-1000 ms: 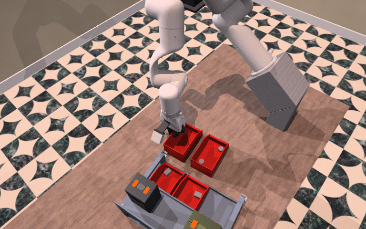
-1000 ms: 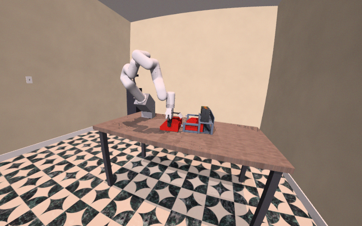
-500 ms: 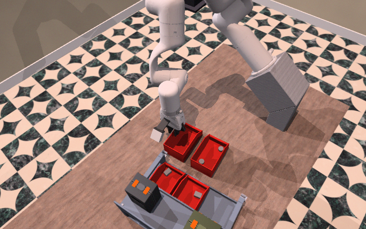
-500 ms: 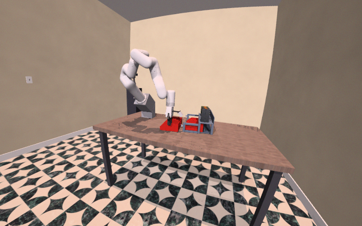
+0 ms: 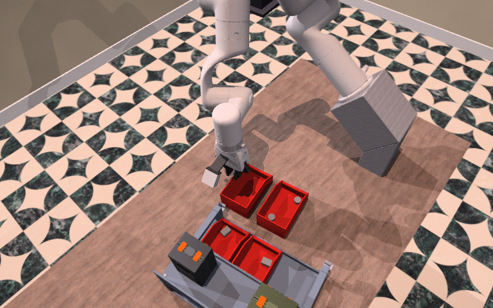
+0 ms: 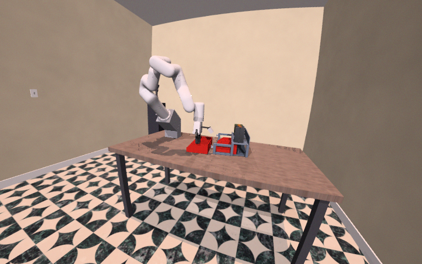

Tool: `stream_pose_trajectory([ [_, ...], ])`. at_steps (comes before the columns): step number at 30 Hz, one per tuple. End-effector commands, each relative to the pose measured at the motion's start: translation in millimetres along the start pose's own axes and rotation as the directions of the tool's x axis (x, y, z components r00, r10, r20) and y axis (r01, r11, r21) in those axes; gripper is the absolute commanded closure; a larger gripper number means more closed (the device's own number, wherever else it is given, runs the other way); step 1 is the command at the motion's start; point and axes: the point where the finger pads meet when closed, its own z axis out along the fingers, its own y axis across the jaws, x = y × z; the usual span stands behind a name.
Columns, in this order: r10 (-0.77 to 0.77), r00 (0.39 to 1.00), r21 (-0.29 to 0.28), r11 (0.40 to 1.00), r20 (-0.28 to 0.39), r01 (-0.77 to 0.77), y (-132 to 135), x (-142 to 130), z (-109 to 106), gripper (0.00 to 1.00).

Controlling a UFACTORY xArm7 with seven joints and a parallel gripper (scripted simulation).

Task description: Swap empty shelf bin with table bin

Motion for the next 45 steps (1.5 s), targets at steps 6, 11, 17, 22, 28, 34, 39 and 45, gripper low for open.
stream_pose_trajectory([
  [6, -0.001, 1.000, 0.000, 1.000, -0.003, 0.001, 0, 1, -15, 0.74],
  [11, -0.001, 1.000, 0.000, 1.000, -0.003, 0.001, 0, 1, -24, 0.74],
  [17, -0.001, 1.000, 0.000, 1.000, -0.003, 0.001, 0, 1, -34, 0.74],
  [22, -0.001, 1.000, 0.000, 1.000, -0.003, 0.001, 0, 1, -39, 0.74],
  [28, -0.001, 1.000, 0.000, 1.000, -0.003, 0.001, 0, 1, -47, 0.74],
  [34, -0.001, 1.000, 0.000, 1.000, -0.003, 0.001, 0, 1, -54, 0.74],
  [39, -0.001, 1.000, 0.000, 1.000, -0.003, 0.001, 0, 1, -56, 0.74],
  [45, -0.001, 1.000, 0.000, 1.000, -0.003, 0.001, 0, 1, -59, 0.74],
])
